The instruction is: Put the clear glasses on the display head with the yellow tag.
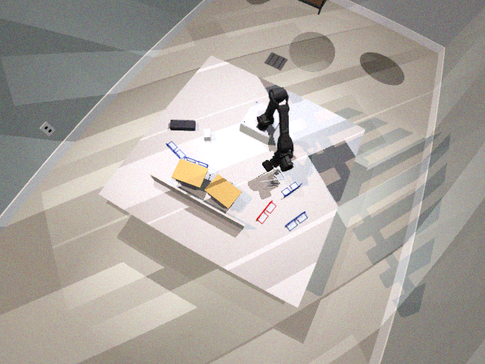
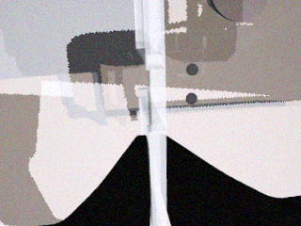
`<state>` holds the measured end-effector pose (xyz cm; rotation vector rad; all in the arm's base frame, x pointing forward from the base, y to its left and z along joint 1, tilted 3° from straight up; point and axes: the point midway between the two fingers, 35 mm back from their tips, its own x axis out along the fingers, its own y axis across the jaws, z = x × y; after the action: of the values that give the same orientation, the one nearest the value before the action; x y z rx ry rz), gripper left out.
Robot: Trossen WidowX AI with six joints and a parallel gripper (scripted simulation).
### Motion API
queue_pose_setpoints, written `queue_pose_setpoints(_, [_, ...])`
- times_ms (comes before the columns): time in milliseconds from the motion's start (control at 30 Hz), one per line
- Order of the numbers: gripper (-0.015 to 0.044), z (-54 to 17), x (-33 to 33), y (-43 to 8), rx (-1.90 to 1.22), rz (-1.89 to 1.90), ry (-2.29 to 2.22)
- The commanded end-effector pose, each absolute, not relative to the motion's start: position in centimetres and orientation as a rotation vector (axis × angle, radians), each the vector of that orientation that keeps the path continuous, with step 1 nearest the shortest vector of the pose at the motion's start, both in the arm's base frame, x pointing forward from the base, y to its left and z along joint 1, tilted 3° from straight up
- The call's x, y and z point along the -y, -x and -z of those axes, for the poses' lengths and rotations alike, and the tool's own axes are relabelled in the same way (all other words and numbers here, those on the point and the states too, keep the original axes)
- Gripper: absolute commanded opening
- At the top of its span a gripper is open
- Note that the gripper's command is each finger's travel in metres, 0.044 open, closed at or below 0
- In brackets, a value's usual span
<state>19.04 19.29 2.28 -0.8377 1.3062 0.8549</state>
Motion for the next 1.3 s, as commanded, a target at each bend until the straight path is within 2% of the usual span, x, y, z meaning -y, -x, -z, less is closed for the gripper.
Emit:
queue_pose_setpoints(0, [0.0000,-2.1,-18.9,-18.7,-1.313,-0.849,0.841])
queue_pose_setpoints(1267, [0.0000,-1.9,-17.3,-17.1,-1.315,-0.849,0.842])
